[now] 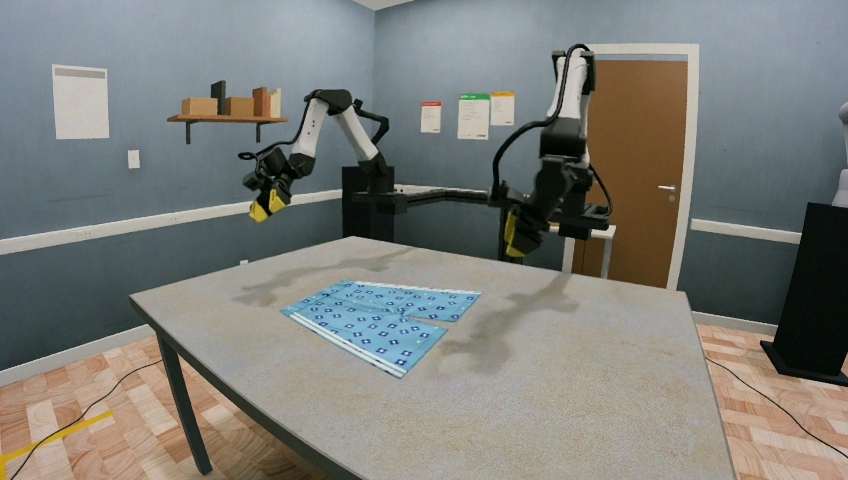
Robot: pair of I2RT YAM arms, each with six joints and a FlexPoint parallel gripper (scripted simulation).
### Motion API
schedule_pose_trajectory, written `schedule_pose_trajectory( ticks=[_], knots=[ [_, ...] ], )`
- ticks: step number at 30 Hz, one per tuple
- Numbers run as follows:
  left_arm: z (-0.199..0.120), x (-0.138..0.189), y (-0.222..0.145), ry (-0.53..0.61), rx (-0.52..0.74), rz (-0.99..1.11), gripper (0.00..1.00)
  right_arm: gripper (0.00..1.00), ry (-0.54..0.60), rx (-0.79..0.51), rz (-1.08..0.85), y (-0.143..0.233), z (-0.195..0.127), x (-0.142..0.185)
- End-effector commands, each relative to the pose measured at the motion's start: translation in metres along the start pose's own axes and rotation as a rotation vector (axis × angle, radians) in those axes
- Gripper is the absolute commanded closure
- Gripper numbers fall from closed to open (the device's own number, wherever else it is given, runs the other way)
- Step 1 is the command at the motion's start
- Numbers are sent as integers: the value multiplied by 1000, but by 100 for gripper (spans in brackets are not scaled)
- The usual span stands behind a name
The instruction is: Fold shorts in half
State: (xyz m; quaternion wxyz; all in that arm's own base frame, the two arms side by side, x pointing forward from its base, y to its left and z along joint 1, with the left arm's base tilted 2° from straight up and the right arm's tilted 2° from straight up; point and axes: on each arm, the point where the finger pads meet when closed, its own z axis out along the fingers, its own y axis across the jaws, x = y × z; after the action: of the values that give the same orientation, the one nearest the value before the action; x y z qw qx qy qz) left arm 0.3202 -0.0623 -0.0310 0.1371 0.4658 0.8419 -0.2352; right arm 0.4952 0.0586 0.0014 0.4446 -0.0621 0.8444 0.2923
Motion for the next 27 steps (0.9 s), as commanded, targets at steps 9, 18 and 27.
schedule_pose_trajectory(
  ticks=[9,18,27],
  knots=[
    [55,-13,-30,166,3,-53,43,43,130,111,343,22,6,51],
    [103,-32,-64,285,-32,-38,43,43,270,246,604,39,2,120],
    [137,-38,-98,363,-69,-18,43,43,360,377,765,49,-10,172]
  ],
)
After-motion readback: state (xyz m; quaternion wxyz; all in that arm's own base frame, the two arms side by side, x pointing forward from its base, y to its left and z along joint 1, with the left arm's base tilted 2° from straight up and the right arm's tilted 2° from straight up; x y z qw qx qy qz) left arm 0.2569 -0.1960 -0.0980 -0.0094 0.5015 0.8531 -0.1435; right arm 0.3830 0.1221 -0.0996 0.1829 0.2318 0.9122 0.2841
